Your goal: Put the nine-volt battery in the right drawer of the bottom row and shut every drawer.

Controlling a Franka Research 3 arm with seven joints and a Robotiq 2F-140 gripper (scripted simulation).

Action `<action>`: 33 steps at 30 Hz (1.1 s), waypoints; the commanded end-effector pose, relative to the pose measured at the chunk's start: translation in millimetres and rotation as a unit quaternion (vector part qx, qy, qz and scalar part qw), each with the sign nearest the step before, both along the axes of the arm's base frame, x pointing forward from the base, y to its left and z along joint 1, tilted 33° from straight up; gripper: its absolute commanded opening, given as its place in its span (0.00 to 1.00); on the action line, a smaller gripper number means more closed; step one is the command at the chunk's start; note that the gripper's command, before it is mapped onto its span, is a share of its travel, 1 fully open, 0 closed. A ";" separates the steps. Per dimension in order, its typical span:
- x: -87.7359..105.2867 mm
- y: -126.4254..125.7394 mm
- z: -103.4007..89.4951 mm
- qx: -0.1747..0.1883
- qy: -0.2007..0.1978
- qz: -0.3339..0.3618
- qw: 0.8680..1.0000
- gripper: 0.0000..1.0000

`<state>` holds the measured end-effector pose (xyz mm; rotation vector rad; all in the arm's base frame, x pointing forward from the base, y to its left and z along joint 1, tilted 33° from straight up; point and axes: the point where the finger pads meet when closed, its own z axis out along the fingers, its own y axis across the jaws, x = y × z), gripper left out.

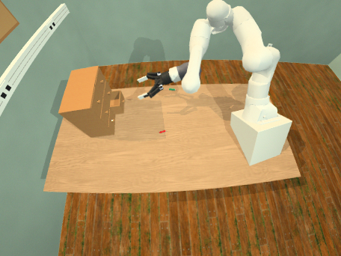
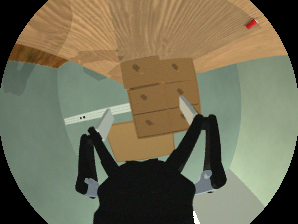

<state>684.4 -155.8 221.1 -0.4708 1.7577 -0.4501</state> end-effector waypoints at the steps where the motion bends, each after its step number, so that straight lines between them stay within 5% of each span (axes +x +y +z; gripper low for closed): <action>1: -1.1 -1.3 -0.2 -0.004 0.000 -0.002 1.000 1.00; 19: -1.7 -2.5 0.0 -0.004 0.000 -0.003 1.000 1.00; 20: -1.7 -2.5 0.0 -0.004 0.000 -0.003 1.000 0.10; 33: -1.7 -2.5 0.0 -0.004 0.000 -0.003 1.000 0.10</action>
